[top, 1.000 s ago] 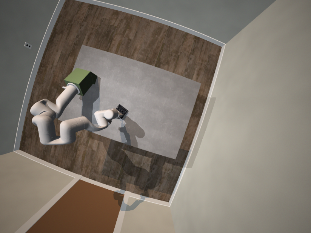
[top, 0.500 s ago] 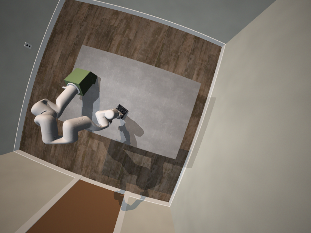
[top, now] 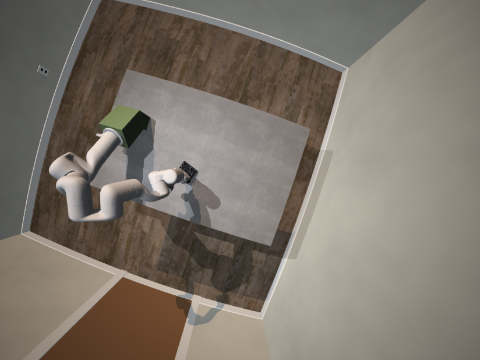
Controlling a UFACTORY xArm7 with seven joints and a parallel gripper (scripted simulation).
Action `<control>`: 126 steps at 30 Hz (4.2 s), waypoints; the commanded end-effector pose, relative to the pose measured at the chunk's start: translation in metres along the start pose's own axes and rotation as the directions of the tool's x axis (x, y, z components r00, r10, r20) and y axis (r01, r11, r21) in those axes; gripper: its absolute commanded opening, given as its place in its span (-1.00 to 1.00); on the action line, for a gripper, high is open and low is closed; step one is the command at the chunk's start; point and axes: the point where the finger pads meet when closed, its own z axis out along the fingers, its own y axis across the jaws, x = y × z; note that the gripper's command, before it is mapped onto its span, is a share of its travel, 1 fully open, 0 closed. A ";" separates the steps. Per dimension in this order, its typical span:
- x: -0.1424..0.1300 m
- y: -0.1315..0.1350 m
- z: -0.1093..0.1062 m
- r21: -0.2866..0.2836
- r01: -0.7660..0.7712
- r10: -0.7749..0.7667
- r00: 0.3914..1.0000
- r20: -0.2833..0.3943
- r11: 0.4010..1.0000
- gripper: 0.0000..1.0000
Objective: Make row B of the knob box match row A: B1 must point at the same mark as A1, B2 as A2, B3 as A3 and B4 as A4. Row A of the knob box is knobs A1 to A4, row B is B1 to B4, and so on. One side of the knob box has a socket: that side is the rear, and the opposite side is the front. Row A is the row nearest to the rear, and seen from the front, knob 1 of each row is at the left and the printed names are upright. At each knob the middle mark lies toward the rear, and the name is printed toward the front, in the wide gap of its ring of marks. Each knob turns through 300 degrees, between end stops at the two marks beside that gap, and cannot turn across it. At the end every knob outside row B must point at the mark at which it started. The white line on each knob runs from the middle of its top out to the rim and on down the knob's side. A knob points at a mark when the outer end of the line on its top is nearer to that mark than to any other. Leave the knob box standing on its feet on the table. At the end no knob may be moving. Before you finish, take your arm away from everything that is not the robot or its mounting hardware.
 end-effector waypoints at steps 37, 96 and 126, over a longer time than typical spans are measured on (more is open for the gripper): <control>-0.001 -0.001 0.002 0.003 0.001 -0.001 1.000 0.003 1.000 -0.61; -0.001 -0.001 0.014 0.003 0.001 -0.001 1.000 0.003 1.000 -0.61; -0.001 -0.001 0.014 0.003 0.001 -0.001 1.000 0.003 1.000 -0.84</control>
